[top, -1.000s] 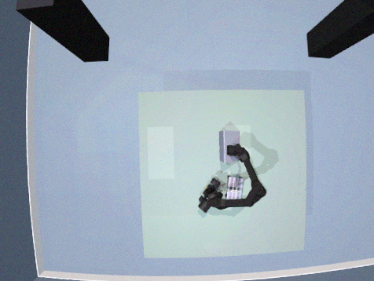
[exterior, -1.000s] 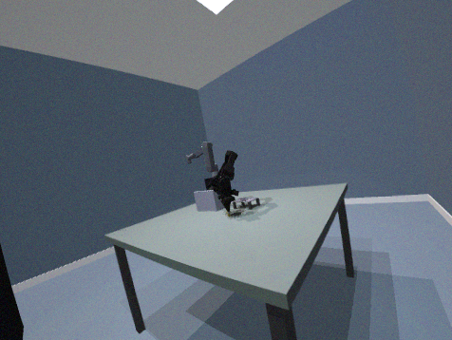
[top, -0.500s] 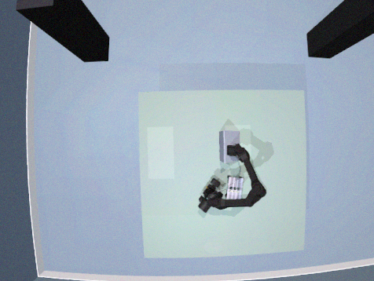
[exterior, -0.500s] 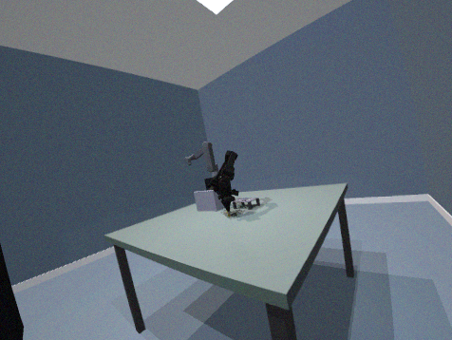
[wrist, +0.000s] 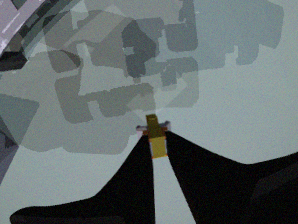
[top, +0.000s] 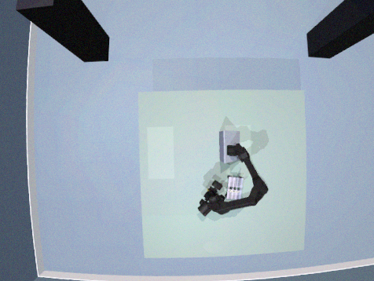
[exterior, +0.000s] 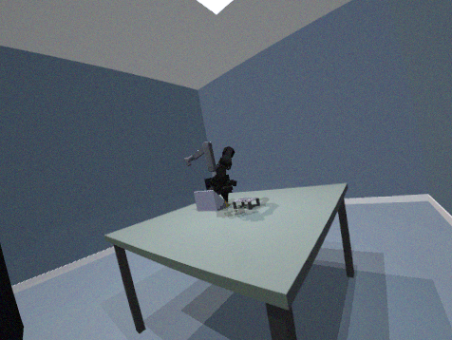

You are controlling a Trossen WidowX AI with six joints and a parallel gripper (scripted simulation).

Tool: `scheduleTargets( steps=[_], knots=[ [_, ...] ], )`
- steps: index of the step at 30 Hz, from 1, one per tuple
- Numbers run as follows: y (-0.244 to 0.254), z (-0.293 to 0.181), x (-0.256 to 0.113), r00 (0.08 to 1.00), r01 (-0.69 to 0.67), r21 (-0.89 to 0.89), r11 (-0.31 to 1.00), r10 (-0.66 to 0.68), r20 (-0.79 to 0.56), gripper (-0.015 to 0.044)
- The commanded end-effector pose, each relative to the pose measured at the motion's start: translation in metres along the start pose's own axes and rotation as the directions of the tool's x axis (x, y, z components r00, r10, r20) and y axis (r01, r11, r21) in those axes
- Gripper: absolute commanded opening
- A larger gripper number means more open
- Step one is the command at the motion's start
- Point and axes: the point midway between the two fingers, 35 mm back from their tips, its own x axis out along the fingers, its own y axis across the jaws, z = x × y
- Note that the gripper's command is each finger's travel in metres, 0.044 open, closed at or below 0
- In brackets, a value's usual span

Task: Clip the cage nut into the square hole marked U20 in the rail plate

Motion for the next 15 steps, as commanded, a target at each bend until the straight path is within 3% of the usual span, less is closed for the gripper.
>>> scheduleTargets(
  steps=[1,11,15],
  knots=[
    [0.002,0.0,-0.009,1.0,-0.006,-0.005,1.0,0.006,-0.005,0.0029],
    [0.0,0.001,-0.032,1.0,-0.005,-0.001,1.0,0.005,-0.006,0.0029],
    [0.004,0.017,-0.034,1.0,-0.002,0.079,0.997,0.003,-0.011,0.0029]
  ],
)
